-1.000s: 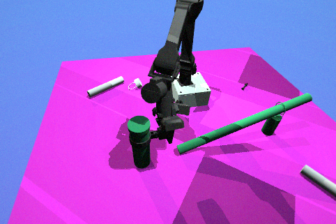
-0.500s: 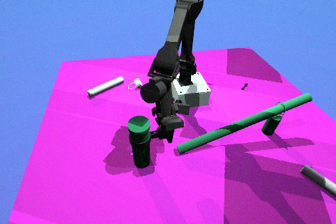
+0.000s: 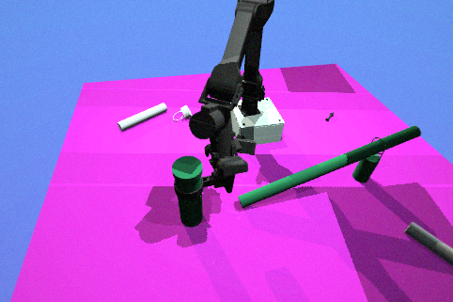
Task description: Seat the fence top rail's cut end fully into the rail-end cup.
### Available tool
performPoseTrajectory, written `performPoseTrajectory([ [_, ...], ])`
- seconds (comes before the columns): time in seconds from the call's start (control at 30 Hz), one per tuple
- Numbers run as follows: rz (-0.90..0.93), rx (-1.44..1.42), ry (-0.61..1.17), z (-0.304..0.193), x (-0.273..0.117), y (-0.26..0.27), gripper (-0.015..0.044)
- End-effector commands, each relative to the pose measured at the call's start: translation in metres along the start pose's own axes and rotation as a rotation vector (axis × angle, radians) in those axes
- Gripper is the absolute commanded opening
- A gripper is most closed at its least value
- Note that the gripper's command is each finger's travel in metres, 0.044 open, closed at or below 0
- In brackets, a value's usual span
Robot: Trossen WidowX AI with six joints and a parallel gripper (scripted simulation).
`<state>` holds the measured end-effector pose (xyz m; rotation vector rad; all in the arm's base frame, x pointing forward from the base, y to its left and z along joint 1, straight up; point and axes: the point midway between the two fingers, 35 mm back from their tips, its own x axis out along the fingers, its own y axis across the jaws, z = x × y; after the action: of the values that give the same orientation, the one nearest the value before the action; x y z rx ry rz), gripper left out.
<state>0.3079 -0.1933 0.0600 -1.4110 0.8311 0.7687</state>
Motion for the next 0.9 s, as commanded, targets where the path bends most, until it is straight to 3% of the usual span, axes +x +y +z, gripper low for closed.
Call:
performPoseTrajectory([
  [0.0,0.000,0.000,0.000,0.000,0.000,0.000,0.0236],
  [0.27,0.000,0.003,0.001,0.019,-0.016,-0.011,0.0440],
  [0.6,-0.006,0.011,-0.003,0.038,-0.031,-0.020,0.0440],
  [0.87,0.008,0.581,0.008,0.083,-0.058,-0.040,0.0440],
])
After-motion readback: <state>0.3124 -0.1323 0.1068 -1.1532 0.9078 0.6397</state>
